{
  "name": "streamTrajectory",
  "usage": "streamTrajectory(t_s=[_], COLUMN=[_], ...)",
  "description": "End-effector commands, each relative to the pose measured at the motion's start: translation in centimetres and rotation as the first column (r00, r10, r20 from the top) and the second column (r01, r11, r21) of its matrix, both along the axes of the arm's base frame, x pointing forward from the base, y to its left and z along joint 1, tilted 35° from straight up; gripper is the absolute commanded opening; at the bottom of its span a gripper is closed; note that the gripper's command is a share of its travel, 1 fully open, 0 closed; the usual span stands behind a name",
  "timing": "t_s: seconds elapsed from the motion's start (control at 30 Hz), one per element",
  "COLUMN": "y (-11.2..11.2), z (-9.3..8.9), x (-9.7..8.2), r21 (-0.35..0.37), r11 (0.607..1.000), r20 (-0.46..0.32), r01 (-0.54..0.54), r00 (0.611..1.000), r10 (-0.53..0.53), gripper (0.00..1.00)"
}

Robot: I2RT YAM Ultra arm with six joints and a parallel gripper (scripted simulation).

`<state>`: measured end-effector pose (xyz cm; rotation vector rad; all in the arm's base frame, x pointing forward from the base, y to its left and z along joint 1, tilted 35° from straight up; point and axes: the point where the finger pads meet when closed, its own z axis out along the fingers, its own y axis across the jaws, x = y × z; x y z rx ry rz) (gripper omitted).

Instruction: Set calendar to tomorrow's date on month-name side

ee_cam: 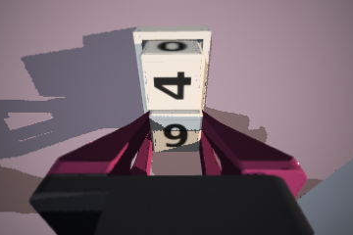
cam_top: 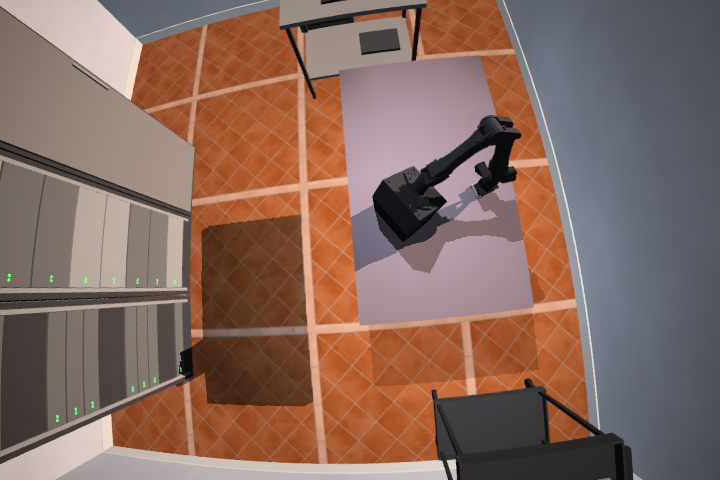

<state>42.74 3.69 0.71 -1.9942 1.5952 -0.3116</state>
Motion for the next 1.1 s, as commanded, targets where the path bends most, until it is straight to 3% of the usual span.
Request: streamTrajectory(t_s=[0.0, 0.87, 1.07], y=[0.0, 0.0, -0.9], z=[-0.6, -0.7, 1.6], x=[-0.2, -0.4, -1.7], r21=[0.003, 0.003, 0.004], r11=[1.0, 1.0, 1.0], r20=[-0.023, -0.029, -0.013], r01=[0.003, 0.004, 0.005], r00=[1.0, 1.0, 1.0], r10=[-0.003, -0.004, -0.005], gripper=[0.27, 0.27, 0.27])
